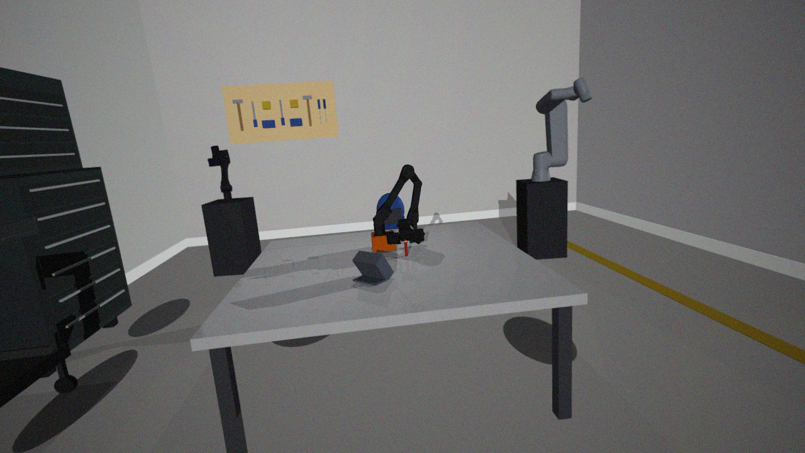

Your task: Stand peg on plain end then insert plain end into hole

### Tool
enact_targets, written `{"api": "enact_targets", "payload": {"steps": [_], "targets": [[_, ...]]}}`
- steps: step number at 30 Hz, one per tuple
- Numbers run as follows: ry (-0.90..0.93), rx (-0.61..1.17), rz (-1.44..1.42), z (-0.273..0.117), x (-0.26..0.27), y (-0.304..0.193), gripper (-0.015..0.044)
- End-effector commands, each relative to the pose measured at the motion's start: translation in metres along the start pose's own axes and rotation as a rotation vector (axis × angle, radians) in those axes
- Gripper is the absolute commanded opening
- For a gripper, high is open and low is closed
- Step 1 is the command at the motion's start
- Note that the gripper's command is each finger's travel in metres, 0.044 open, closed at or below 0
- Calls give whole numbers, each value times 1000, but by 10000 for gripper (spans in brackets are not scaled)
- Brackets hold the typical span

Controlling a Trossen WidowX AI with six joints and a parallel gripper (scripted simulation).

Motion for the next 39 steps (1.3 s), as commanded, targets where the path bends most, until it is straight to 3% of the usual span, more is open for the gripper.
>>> {"api": "enact_targets", "payload": {"steps": [1,6,17,25,33,39], "targets": [[0,0,-1,0,0,0,314],[0,0,-1,0,0,0,440],[0,0,-1,-1,2,5,440],[1,1,3,-12,5,74,440],[0,0,4,-20,-26,144,440],[0,0,3,-22,-35,156,440]]}}
Point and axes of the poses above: the point midway between the two fingers, 35 mm back from their tips, its own z axis out along the fingers, its own x axis across the jaws, y = z × x, the point moved 9 cm from there along -z, back along the fingers, and after that the axes turned 15 degrees about -z, right-handed, at the moved point
